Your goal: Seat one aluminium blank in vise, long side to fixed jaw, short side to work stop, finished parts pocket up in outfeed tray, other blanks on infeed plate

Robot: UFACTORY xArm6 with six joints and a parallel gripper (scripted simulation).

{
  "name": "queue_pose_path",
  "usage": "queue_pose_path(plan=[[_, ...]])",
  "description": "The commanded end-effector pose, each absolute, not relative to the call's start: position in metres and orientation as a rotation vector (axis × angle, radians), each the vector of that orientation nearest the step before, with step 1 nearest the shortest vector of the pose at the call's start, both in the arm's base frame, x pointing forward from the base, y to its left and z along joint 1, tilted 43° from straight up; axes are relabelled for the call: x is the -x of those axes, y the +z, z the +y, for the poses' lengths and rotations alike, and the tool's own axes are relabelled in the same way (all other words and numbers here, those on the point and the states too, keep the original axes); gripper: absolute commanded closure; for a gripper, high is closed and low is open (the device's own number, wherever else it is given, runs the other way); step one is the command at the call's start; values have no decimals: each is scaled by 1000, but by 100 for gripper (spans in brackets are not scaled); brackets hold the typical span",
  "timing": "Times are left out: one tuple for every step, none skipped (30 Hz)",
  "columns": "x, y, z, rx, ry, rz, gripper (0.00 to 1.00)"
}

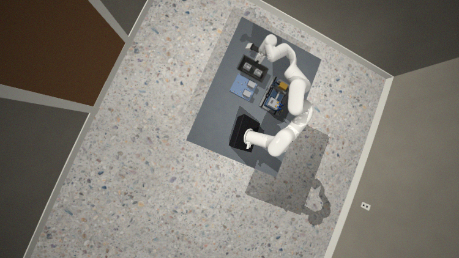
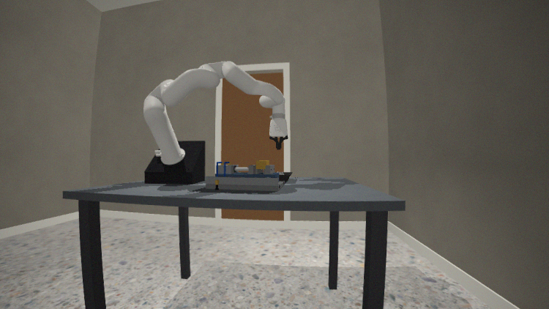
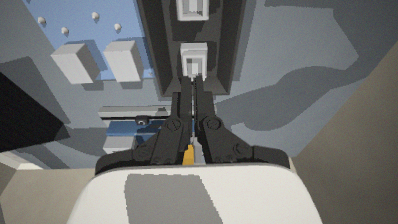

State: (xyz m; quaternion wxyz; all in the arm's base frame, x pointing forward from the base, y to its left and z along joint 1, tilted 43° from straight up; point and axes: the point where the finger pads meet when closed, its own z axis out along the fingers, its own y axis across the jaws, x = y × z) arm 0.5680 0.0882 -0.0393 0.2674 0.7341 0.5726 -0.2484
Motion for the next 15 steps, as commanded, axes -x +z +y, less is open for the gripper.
queue_pose_path(plan=[[-570,-38,89,-1982,-664,1545,100],[-570,-39,88,-1982,-664,1545,100],[-570,-39,88,-1982,-664,1545,100],[-570,-40,87,-1982,-664,1545,100],[-570,-40,87,-1982,-664,1545,100],[-570,-40,87,-1982,-664,1545,100],[-570,-40,87,-1982,-664,1545,100],[-570,-41,86,-1982,-664,1545,100],[-569,-42,85,-1982,-664,1545,100],[-569,-43,85,-1982,-664,1545,100],[-569,-44,84,-1982,-664,1545,100],[-569,-44,83,-1982,-664,1545,100],[-569,-46,82,-1982,-664,1545,100],[-569,-47,81,-1982,-664,1545,100],[-569,-48,80,-1982,-664,1545,100]])
